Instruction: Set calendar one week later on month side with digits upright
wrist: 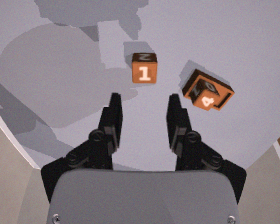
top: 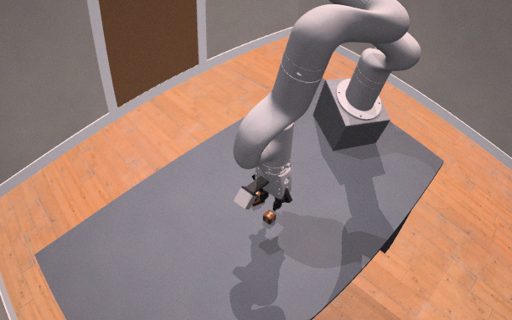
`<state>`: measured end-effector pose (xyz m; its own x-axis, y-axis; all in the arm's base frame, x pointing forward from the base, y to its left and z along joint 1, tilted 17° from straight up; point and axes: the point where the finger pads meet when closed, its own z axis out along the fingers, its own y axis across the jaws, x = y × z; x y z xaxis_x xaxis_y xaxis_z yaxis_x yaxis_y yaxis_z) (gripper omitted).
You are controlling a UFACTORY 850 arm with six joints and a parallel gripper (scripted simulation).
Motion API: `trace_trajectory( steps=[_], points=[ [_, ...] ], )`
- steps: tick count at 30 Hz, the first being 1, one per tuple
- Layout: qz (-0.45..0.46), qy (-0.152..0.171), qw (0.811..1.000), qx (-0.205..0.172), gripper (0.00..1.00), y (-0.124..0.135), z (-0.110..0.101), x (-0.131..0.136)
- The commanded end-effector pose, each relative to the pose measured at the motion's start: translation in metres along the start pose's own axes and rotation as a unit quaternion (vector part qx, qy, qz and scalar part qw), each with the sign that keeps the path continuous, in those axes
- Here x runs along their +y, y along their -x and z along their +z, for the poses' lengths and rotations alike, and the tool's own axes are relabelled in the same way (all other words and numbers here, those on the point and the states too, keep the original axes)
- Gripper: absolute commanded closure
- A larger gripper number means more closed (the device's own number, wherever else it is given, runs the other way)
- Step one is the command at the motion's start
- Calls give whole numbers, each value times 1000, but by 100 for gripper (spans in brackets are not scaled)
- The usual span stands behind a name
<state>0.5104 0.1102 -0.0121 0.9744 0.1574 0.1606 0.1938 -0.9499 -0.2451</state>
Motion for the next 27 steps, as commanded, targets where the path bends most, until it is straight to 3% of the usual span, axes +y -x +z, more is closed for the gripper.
trace_trajectory(
  steps=[1,27],
  points=[
    [0,0,1000,1,53,-1,0,0],
    [2,0,1000,1,53,0,23,0]
  ],
)
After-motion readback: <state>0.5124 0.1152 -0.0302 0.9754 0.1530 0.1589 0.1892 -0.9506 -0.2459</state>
